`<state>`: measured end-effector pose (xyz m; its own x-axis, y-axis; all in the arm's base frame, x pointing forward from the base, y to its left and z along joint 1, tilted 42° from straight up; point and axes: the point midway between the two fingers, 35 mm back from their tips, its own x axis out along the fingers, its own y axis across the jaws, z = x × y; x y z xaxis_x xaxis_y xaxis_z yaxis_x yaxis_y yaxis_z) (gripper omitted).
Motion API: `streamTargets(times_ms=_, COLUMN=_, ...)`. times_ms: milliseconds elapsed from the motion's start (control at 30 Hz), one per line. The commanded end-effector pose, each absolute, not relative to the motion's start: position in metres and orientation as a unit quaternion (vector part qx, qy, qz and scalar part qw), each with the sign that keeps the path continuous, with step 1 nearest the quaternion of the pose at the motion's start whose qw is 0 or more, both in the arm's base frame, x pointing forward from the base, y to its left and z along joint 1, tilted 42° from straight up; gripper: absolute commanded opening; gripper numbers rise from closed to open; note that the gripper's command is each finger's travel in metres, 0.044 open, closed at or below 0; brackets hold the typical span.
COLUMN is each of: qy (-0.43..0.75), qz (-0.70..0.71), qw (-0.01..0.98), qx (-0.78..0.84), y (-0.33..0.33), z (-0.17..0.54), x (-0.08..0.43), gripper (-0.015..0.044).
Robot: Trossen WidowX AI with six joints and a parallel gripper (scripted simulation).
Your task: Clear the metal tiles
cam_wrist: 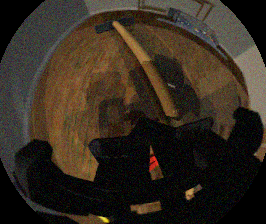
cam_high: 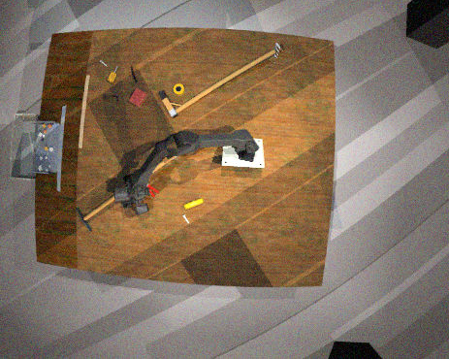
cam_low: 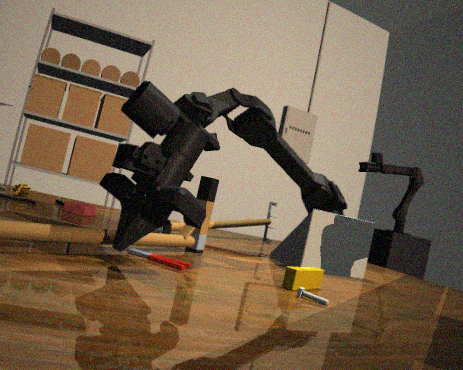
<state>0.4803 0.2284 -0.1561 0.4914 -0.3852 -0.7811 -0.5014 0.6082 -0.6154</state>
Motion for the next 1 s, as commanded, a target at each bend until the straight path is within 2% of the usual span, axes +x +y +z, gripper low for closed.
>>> streamTargets(times_ms=0, qy=0.506, qz=0.039, qw=0.739, qx=-0.443, y=0.224, z=-0.156, x=0.483, gripper=0.0000)
streamTargets(times_ms=967, qy=0.506, qz=0.039, qw=0.739, qx=-0.443, y=0.212, z=-0.141, x=0.504, gripper=0.0000)
